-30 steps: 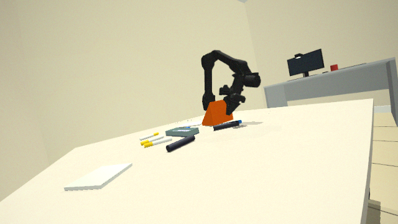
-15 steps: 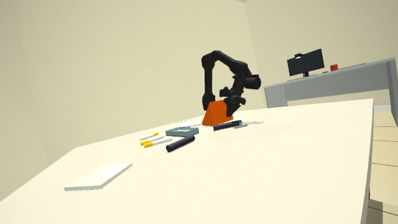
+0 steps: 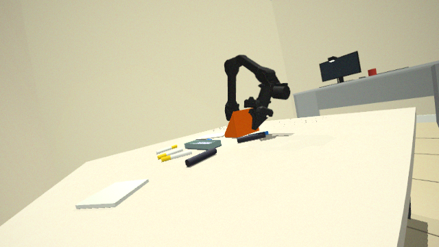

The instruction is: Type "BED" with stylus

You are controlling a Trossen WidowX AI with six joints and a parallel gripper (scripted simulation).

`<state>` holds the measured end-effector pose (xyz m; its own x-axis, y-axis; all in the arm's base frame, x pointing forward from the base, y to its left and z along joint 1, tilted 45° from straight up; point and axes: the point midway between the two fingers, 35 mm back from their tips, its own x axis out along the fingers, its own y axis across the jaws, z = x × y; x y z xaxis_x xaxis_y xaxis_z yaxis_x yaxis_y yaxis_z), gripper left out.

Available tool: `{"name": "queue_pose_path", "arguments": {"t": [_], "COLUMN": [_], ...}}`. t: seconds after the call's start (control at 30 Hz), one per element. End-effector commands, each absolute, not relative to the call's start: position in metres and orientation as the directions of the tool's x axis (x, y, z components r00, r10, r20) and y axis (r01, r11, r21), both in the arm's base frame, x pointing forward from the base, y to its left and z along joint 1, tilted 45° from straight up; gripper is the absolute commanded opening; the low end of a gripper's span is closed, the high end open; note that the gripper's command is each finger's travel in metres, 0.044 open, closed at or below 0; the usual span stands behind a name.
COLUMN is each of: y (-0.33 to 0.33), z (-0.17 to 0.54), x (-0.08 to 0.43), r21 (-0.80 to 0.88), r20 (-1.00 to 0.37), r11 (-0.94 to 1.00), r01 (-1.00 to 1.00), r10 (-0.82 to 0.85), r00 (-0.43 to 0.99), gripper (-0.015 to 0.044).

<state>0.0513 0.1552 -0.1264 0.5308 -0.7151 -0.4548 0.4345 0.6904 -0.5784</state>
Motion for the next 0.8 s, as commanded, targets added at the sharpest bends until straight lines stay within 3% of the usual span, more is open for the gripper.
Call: {"name": "queue_pose_path", "arguments": {"t": [0.0, 0.77], "y": [0.152, 0.143], "z": [-0.129, -0.14], "x": [0.052, 0.054], "r21": [-0.58, -0.58], "r20": [-0.451, -0.451], "r11": [0.689, 0.689], "r01": [0.435, 0.435], "r10": [-0.716, -0.716], "r00": [0.533, 0.533], "gripper": [0.015, 0.015]}}
